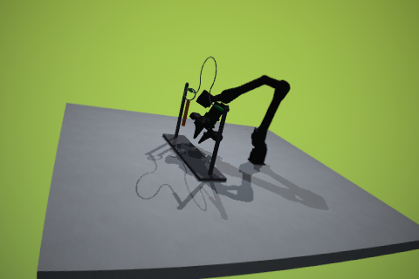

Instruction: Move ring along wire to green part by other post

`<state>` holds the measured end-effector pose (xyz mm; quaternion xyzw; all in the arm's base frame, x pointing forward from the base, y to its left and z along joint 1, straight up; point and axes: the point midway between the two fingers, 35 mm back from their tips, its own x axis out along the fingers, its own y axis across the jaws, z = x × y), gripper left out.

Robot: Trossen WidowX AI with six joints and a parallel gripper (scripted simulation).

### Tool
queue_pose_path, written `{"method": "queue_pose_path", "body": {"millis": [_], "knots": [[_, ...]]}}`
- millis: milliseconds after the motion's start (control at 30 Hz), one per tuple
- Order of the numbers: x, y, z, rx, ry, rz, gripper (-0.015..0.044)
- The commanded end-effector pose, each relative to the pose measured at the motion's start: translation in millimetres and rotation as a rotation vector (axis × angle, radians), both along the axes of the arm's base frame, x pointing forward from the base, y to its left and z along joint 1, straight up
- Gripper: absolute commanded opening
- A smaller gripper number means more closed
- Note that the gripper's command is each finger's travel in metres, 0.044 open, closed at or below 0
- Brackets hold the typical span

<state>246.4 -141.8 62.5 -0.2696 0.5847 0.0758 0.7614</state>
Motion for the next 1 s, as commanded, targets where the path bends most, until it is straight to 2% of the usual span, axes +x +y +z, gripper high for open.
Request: {"method": "queue_pose_path", "body": {"millis": [0,633,967], "knots": [[5,-12,-1,0.035,-0.098,-0.065,0.016],[30,-50,-7,0.225,-0.552,-0.231,0.016],[21,-61,-11,0.363,-0.804,-0.267,0.016]]}}
